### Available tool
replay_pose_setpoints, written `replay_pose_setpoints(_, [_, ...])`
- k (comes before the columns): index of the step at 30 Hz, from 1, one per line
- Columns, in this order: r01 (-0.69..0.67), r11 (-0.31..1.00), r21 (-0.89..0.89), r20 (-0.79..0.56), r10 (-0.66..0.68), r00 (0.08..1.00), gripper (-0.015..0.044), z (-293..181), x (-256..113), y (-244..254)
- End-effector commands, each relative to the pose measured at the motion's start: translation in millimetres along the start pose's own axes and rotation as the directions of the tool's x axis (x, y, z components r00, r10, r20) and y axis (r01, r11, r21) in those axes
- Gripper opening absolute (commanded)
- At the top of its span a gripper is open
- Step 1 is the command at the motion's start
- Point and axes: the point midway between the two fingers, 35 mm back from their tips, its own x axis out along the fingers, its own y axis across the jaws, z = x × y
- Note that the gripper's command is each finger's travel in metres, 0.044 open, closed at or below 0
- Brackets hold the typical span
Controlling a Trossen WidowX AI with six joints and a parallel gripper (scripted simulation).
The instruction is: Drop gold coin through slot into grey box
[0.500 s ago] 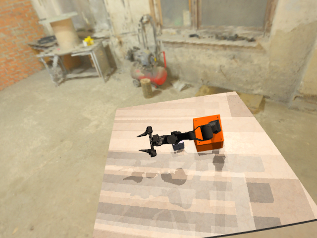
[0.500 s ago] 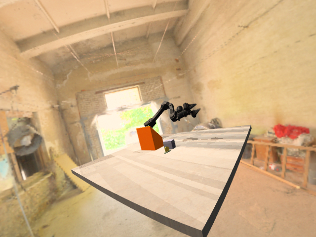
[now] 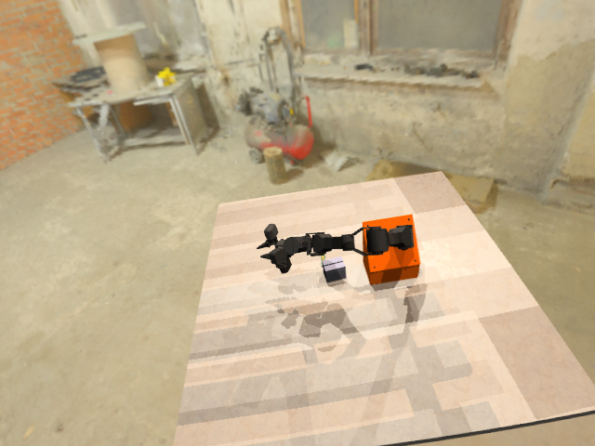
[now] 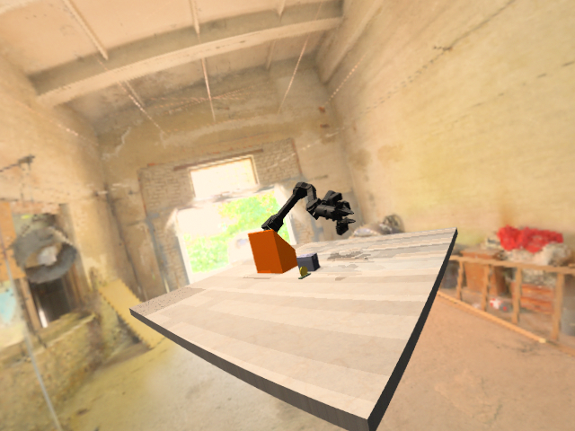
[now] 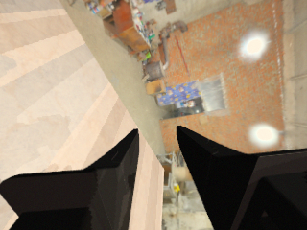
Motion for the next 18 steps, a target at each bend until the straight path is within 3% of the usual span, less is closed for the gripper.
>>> replay_pose_setpoints(1, [-0.230,0.955,-0.185,-0.232,0.184,0.955,0.0161,-72.8,0.5,13.6])
replay_pose_setpoints(6, [-0.531,0.808,-0.257,-0.420,0.402,0.814,0.0161,-140.2,-23.9,31.1])
replay_pose_setpoints(10, [-0.730,0.639,-0.240,-0.484,0.573,0.661,0.0161,-177.2,-55.4,46.5])
replay_pose_setpoints(14, [-0.872,0.444,-0.206,-0.461,0.742,0.487,0.0161,-199.1,-95.5,61.6])
replay_pose_setpoints(18, [-0.943,0.266,-0.197,-0.333,0.887,0.320,0.0161,-201.0,-138.9,72.3])
